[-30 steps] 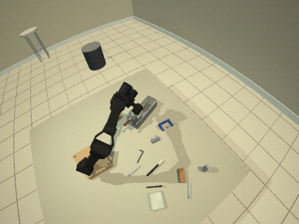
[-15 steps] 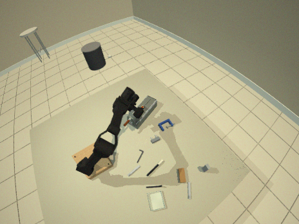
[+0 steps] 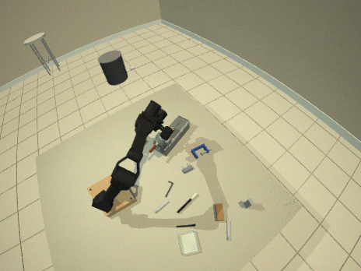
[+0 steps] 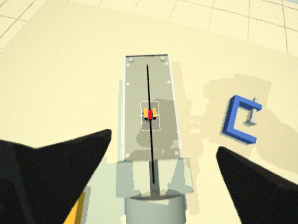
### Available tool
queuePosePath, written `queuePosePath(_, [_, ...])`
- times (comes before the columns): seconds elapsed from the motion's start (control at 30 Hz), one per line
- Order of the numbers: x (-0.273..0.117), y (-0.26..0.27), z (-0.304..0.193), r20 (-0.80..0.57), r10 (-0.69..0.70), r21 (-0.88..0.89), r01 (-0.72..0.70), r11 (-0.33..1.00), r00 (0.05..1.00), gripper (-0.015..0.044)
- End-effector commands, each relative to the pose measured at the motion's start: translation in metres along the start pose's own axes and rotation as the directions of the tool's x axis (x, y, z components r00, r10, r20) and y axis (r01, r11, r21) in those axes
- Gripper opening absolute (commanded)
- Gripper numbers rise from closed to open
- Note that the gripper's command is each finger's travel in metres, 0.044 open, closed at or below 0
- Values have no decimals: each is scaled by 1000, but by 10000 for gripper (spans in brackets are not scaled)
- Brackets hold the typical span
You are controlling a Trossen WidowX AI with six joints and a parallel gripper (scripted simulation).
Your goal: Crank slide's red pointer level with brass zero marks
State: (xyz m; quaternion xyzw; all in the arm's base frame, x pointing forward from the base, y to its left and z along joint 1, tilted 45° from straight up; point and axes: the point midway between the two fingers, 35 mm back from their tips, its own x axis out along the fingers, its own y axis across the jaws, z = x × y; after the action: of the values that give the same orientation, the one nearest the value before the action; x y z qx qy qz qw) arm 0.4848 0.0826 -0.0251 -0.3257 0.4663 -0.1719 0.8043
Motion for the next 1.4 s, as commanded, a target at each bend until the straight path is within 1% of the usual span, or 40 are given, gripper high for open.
queuePosePath(0.0, [-21,-1,16,16,-5,13,4,1000,1000,440])
queuePosePath(0.1, [-23,-2,15,19,-2,10,1,1000,1000,440])
queuePosePath(0.43, [-46,-10,-9,55,44,-46,-41,998,998,440])
queuePosePath(1.1, [-86,-23,-75,129,136,-167,-114,979,982,440])
queuePosePath(1.23, [-84,-23,-79,131,139,-171,-116,978,982,440])
queuePosePath(1.37, [-69,-23,-89,131,139,-171,-115,978,982,440])
